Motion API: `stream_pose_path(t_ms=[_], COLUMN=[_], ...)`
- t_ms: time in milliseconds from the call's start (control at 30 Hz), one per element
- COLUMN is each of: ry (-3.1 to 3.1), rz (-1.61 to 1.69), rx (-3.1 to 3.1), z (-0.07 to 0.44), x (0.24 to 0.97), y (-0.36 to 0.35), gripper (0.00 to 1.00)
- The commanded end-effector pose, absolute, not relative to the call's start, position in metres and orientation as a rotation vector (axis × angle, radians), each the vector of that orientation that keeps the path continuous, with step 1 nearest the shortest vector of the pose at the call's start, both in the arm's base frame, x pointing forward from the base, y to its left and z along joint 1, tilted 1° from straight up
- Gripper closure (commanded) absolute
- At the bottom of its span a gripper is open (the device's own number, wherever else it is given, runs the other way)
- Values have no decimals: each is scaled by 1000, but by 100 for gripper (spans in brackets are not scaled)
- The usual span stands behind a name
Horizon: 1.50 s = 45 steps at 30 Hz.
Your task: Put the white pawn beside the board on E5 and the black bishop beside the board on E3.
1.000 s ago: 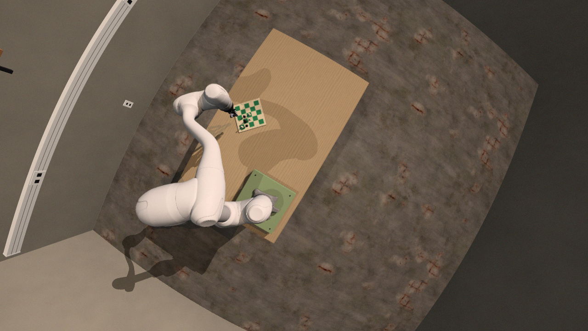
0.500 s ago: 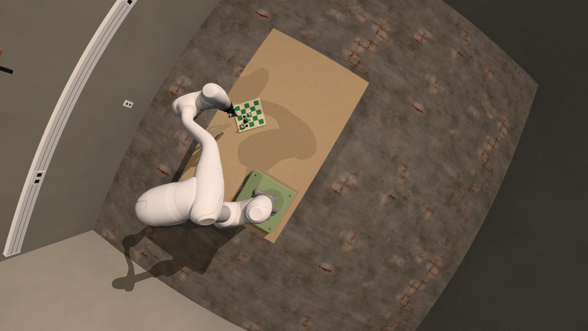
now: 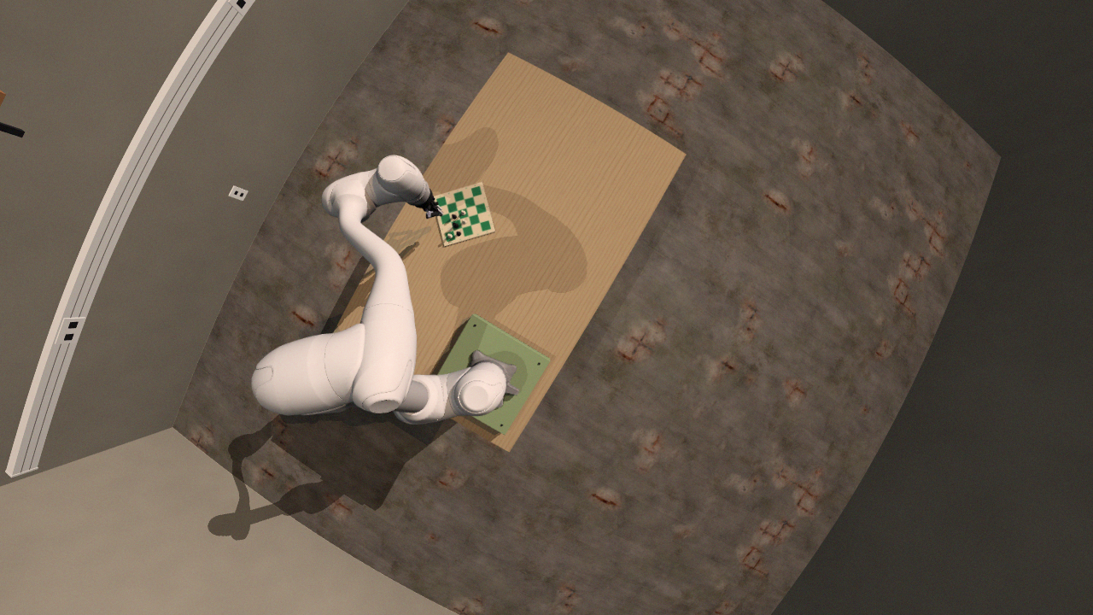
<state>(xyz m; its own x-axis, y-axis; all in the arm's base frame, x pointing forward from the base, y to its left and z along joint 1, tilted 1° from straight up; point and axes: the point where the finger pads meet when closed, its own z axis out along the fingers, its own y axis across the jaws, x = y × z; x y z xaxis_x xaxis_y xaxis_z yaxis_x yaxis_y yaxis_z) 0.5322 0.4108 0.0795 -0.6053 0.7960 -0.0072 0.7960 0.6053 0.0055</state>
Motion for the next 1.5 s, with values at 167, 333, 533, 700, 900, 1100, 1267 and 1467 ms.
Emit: stream_pose_path(t_ms=[167, 333, 533, 700, 900, 1100, 1267, 1467], ry=[2807, 2807, 2807, 2807, 2807, 2807, 2807, 2807], rz=[-5, -5, -5, -5, -5, -5, -5, -5], rx=[1391, 1391, 1391, 1391, 1391, 1391, 1391, 1391], z=[36, 22, 2, -4, -4, -4, -4, -4], x=[531, 531, 531, 531, 531, 531, 531, 531], y=[410, 410, 410, 409, 409, 409, 409, 409], gripper=[100, 100, 100, 100, 100, 100, 100, 100])
